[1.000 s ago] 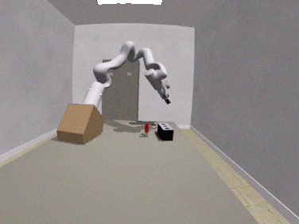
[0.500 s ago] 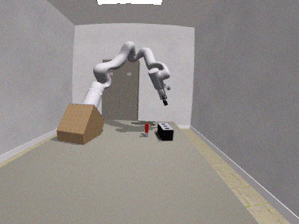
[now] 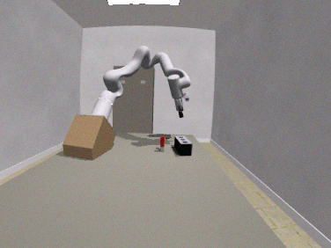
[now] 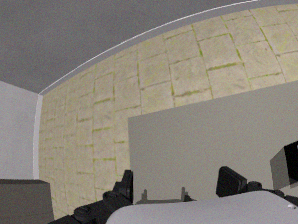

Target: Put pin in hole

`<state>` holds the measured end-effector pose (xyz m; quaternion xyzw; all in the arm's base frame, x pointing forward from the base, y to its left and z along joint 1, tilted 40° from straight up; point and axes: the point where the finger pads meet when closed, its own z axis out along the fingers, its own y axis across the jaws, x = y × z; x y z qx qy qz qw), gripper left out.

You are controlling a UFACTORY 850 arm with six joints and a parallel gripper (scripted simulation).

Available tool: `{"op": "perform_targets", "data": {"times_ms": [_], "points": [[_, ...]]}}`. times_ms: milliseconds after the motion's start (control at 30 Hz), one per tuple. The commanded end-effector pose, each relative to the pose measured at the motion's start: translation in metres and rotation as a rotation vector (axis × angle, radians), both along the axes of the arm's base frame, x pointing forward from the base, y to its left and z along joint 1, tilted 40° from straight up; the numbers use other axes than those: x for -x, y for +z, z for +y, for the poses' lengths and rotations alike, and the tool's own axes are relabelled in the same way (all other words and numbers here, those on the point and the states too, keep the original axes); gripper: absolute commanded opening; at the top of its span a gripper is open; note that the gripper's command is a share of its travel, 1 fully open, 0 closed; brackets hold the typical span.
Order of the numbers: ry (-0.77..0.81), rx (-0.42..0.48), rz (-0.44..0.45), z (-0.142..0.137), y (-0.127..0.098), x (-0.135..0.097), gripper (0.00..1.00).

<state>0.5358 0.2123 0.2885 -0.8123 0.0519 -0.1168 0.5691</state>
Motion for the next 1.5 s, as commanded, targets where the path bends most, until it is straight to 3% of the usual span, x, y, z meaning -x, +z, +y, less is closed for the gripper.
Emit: {"op": "perform_targets", "data": {"times_ms": [0,367,400,933,967,1467], "points": [[0.094,0.069,0.083,0.000,-0.008,0.012,1.00],[0.094,0.069,0.083,0.000,-0.008,0.012,1.00],[0.197,0.219,0.189,-0.014,-0.025,0.027,1.00],[0.197,0.219,0.189,-0.014,-0.025,0.027,1.00],[0.259,0.396,0.269,-0.041,-0.041,0.032,1.00],[0.259,0.396,0.269,-0.041,-0.041,0.032,1.00]]}}
